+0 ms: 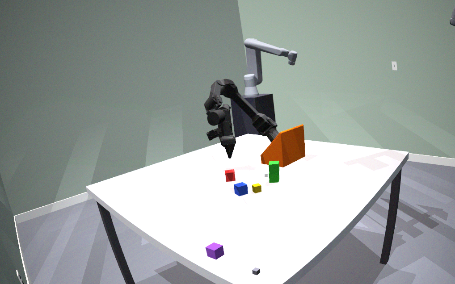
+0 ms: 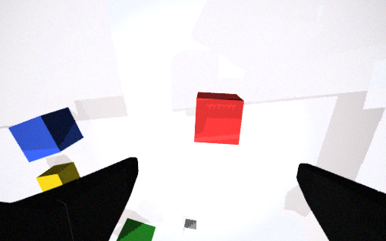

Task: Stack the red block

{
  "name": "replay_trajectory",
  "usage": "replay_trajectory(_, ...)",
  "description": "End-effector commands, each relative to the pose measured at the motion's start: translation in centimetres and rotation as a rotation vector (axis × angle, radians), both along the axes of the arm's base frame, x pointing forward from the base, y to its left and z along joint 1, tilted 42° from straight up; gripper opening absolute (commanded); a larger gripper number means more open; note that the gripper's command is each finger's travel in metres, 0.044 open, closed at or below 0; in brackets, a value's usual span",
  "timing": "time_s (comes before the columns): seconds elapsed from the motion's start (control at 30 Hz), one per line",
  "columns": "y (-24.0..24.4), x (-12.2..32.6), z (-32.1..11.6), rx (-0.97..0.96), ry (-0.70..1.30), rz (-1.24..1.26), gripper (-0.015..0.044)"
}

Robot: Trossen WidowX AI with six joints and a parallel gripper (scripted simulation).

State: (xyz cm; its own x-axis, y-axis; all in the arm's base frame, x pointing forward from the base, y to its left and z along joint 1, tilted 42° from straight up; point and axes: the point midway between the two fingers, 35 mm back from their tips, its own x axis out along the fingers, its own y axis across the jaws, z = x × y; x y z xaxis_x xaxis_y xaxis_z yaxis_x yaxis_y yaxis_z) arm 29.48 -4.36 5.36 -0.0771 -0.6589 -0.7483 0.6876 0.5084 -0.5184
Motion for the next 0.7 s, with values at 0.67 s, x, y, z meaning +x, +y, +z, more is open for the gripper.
replay_trajectory(0.67, -4.6, -0.7, -4.2, -0.01, -0.019, -0.025, 0.044)
